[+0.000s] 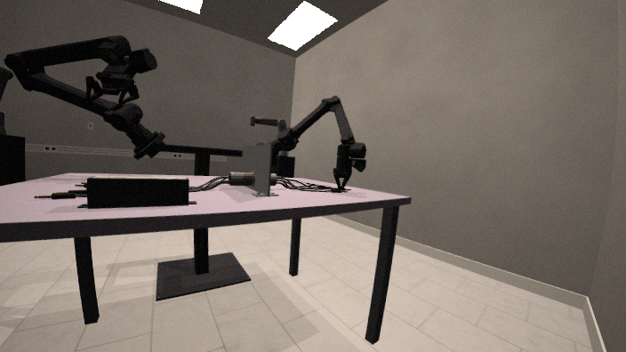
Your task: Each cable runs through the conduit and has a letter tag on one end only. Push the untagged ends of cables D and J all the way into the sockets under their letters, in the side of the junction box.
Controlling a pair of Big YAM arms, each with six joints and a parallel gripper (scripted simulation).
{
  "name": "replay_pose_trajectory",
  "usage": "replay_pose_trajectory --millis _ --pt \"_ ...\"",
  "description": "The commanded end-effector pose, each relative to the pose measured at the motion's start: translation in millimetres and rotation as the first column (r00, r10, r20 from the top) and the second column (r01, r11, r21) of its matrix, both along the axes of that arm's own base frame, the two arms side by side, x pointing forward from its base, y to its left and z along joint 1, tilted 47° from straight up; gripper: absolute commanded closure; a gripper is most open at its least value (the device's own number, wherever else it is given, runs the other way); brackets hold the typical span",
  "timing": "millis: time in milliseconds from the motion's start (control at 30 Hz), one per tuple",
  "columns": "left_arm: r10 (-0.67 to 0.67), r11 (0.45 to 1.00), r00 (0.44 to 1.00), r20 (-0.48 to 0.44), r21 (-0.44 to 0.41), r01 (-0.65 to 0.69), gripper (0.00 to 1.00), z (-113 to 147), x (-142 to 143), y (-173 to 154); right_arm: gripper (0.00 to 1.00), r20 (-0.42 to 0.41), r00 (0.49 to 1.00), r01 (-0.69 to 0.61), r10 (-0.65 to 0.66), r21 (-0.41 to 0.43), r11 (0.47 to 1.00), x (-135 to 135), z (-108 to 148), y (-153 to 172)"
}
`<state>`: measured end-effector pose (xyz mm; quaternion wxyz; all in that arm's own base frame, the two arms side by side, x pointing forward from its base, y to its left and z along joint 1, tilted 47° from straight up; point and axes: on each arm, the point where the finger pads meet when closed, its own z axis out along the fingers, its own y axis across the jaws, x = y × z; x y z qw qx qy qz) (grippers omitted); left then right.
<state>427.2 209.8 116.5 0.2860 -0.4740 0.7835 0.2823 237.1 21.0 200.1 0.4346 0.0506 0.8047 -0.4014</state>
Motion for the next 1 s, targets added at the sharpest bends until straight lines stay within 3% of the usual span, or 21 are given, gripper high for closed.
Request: replay_pose_trajectory --millis 0,833,867,900,967 --pt "-0.002 1.0 1.0 0.013 0.017 0.002 0.94 22.3 4.1 10.8 0.0 0.013 1.0 -0.004 0.004 0.013 1.0 4.5 6.7 5.3" --pt "-0.013 1.0 1.0 -0.013 0.003 0.013 0.94 20.7 2.3 16.5 0.0 0.013 1.0 -0.004 0.004 0.013 1.0 4.5 6.7 5.3" --pt "-0.013 1.0 1.0 -0.013 0.003 0.013 0.83 20.7 2.3 16.5 0.0 0.013 1.0 -0.004 0.004 0.013 1.0 4.5 6.7 5.3" --pt "-0.013 1.0 1.0 -0.013 0.003 0.013 0.78 20.5 2.3 16.5 0.0 0.013 1.0 -0.004 0.004 0.013 1.0 4.5 6.7 5.3" --pt "-0.013 1.0 1.0 -0.013 0.003 0.013 0.78 20.5 2.3 16.5 0.0 0.013 1.0 -0.004 0.004 0.013 1.0 4.5 6.7 5.3"
